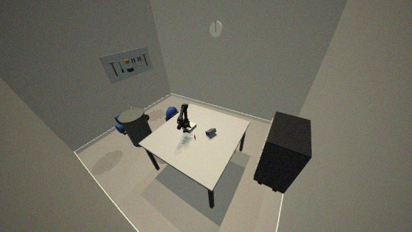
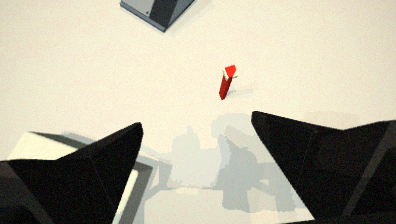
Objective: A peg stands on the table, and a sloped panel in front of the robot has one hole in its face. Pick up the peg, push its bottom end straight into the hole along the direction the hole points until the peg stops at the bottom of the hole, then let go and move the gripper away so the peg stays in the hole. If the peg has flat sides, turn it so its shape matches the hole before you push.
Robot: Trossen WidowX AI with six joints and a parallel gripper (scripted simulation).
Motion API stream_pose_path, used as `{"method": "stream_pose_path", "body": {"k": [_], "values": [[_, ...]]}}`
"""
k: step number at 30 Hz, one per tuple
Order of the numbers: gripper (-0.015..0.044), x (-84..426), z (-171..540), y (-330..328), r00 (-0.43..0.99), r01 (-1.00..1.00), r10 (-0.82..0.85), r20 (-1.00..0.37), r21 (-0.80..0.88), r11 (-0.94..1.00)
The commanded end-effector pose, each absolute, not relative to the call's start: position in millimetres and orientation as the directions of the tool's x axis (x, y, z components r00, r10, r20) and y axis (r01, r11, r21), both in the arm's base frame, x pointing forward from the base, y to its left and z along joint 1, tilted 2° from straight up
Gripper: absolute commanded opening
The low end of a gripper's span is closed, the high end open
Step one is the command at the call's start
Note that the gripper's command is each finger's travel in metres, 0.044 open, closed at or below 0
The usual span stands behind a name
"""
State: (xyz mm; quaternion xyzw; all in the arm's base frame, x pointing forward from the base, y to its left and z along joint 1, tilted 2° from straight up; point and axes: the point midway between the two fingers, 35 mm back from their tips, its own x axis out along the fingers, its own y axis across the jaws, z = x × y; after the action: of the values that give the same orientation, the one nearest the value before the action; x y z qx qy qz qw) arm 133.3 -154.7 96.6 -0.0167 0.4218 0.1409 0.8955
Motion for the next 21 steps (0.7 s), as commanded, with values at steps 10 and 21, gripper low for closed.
{"method": "stream_pose_path", "body": {"k": [10,21], "values": [[0.0440,149.2,91.7,-163.0,0.445,-0.325,0.265,-0.856,0.122,0.938],[0.0440,165.3,87.7,-167.9,0.314,-0.362,0.250,-0.916,0.129,0.923]]}}
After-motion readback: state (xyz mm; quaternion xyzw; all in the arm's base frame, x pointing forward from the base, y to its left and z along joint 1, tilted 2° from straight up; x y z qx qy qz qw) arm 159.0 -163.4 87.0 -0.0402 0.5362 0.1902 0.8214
